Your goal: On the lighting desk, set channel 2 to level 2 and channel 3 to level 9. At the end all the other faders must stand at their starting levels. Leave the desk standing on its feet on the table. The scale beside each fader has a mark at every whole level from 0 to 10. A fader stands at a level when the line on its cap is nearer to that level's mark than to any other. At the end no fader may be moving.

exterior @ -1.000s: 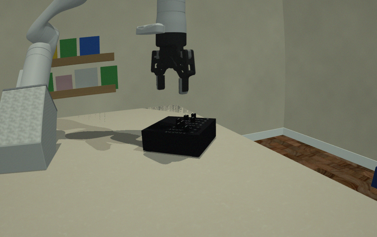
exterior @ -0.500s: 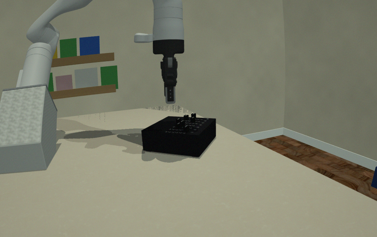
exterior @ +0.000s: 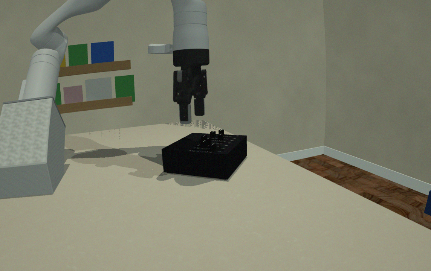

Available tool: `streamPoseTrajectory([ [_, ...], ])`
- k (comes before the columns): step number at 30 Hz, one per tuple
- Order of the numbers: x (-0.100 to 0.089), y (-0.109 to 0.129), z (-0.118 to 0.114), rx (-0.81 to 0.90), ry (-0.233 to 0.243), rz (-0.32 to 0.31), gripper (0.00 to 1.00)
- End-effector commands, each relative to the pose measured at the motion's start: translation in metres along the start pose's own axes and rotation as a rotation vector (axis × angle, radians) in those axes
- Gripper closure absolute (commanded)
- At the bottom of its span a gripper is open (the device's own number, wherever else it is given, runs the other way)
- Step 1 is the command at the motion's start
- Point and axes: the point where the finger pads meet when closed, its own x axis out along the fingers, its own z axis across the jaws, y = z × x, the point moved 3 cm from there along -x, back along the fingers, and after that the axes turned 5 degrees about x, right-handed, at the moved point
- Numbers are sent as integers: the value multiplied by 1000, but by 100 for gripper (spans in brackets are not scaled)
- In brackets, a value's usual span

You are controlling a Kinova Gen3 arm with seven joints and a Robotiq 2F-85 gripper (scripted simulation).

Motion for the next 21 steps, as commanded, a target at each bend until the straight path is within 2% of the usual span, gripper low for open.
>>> streamPoseTrajectory([
  [1,1,0,0,25,3,-1,0],
  [17,2,-1,-2,98,7,-8,0],
  [18,2,-1,-2,98,7,-8,100],
  [21,2,-1,-2,98,7,-8,100],
])
